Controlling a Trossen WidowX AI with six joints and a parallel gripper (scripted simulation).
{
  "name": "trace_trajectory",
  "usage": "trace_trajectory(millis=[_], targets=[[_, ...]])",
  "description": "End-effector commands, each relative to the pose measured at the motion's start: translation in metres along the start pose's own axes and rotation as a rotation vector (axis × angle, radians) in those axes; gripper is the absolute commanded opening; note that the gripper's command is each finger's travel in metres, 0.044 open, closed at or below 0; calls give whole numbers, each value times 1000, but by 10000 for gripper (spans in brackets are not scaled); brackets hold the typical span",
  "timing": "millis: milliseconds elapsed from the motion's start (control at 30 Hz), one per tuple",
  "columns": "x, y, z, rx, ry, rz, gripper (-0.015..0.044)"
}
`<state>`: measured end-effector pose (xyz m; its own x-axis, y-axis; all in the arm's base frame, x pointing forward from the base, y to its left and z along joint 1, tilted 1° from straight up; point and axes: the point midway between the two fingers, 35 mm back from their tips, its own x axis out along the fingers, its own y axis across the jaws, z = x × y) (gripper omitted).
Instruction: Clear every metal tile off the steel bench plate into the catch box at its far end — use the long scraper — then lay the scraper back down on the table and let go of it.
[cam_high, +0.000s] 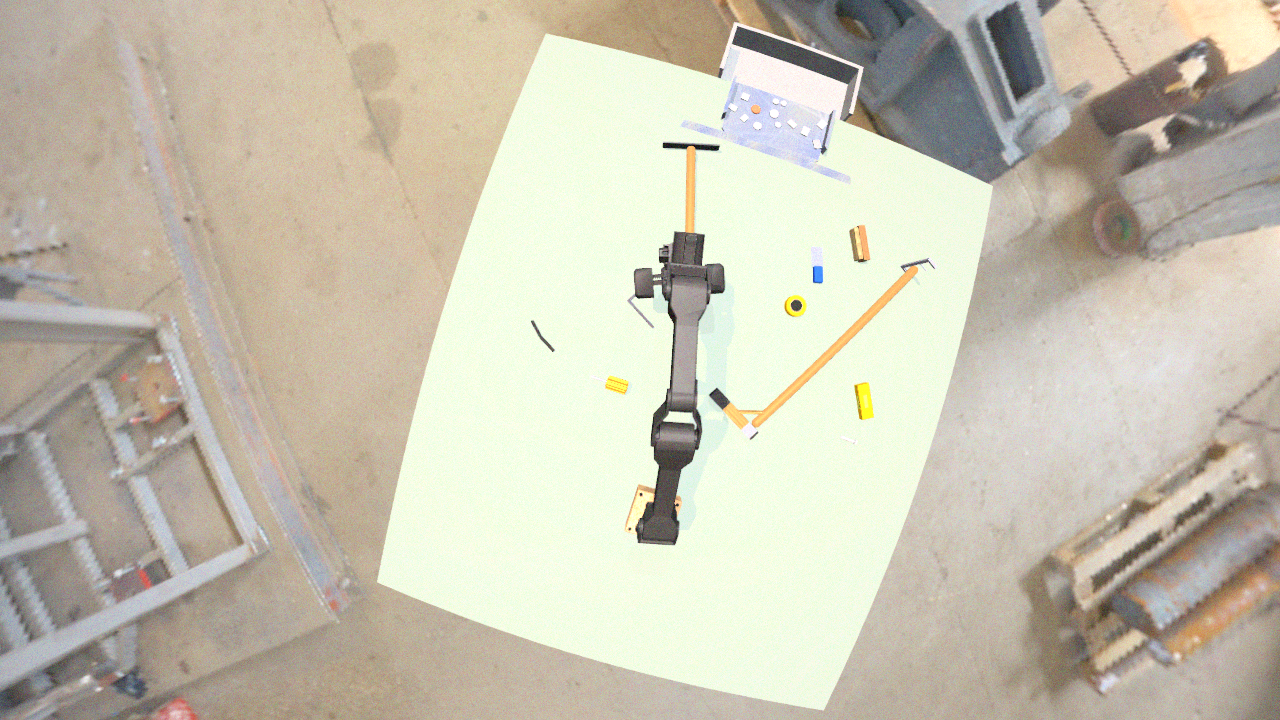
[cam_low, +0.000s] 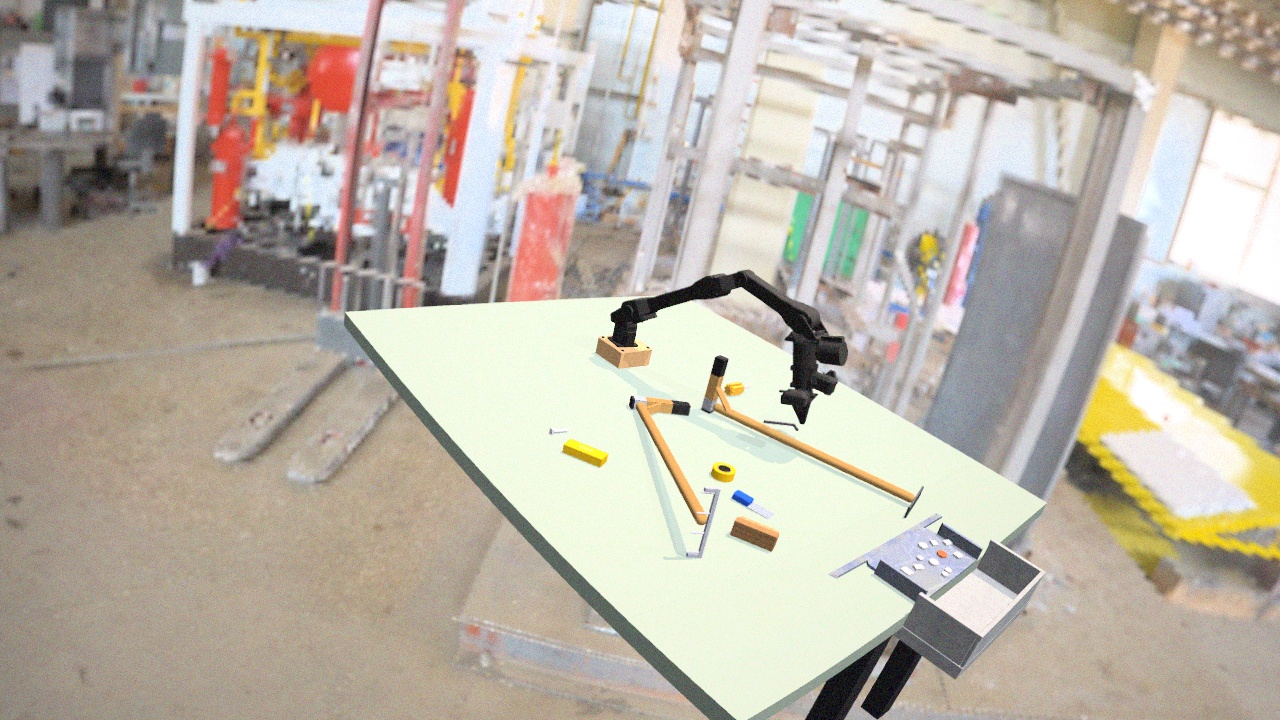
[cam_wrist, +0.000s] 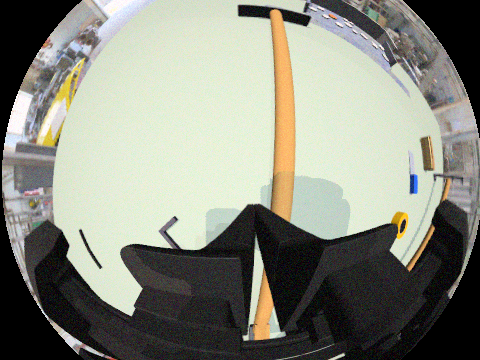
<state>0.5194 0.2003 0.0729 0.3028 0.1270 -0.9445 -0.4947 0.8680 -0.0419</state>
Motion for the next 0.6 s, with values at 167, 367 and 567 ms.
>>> trace_trajectory(millis=[167,367,567], targets=[[11,31,-35,41,179,4,0],[14,33,-38,45,194,3,0],[27,33,-38,45,195,3,0]])
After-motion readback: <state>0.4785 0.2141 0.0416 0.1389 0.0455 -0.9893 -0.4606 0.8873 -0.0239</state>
